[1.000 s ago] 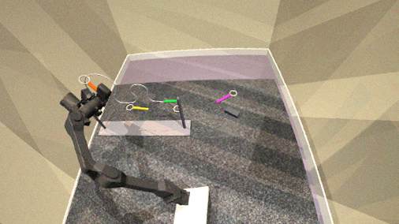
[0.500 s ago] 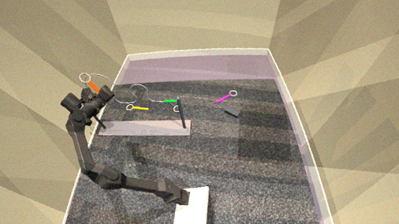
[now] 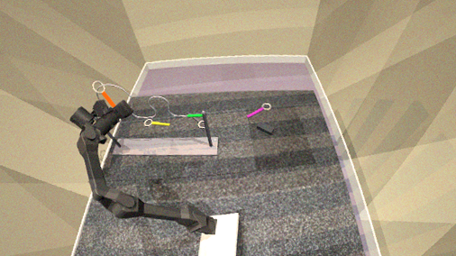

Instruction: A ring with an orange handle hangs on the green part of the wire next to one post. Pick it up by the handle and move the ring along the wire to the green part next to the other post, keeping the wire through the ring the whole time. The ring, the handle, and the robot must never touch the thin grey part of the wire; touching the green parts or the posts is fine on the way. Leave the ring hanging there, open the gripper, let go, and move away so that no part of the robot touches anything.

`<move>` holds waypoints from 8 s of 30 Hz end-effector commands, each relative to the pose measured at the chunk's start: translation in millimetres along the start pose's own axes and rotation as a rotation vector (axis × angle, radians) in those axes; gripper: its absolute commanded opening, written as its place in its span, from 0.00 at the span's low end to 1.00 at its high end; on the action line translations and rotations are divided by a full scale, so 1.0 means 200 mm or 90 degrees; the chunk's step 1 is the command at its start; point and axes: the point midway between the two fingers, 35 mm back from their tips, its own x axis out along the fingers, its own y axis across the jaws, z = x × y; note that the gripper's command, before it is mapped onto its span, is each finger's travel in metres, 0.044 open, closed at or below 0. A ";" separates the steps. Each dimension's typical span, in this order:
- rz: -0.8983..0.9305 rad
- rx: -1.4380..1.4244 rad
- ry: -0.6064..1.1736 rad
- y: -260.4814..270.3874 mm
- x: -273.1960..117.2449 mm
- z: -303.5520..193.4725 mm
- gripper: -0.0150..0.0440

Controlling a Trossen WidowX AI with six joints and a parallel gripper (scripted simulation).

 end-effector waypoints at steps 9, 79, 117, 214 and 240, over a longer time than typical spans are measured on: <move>0.031 0.086 -0.010 0.03 0.00 0.00 0.00; 0.219 0.606 -0.080 0.19 -0.01 0.10 0.00; 0.320 0.889 -0.116 0.22 -0.04 0.19 0.00; 0.717 1.546 -0.163 0.11 -0.21 0.32 0.00; 0.701 1.503 -0.152 0.26 -0.18 0.26 0.00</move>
